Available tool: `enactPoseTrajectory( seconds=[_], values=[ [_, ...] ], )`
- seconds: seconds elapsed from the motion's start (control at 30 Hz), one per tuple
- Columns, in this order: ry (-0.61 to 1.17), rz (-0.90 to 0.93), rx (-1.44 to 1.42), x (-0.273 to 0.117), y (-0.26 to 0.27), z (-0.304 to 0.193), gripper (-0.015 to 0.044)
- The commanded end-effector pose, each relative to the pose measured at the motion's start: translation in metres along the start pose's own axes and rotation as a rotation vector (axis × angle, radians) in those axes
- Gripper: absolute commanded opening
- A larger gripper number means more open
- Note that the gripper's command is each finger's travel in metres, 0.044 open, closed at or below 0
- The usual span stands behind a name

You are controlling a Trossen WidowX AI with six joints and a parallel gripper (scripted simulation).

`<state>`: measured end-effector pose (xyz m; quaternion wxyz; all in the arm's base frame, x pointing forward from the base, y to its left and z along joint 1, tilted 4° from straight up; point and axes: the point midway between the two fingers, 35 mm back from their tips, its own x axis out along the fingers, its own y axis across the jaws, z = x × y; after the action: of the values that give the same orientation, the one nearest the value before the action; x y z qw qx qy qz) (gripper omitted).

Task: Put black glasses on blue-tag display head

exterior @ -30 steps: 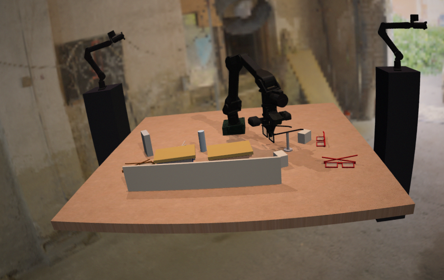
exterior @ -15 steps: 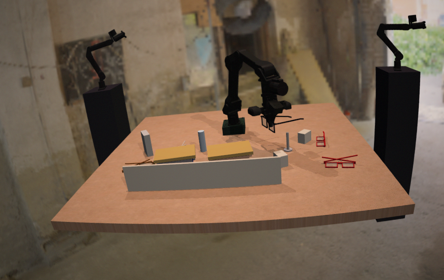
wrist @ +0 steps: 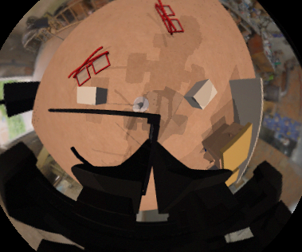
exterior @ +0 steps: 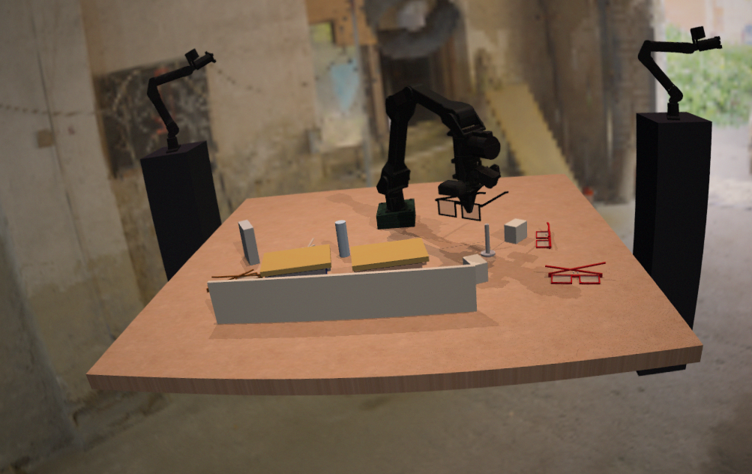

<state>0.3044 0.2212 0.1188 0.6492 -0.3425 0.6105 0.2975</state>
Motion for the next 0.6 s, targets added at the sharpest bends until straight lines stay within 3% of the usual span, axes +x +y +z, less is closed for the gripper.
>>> enactPoseTrajectory(
  seconds=[0.0,0.57],
  values=[
    [0.004,-0.001,-0.142,0.001,0.006,0.005,0.0],
    [0.001,0.003,-0.816,0.001,0.035,0.025,0.0]
  ],
)
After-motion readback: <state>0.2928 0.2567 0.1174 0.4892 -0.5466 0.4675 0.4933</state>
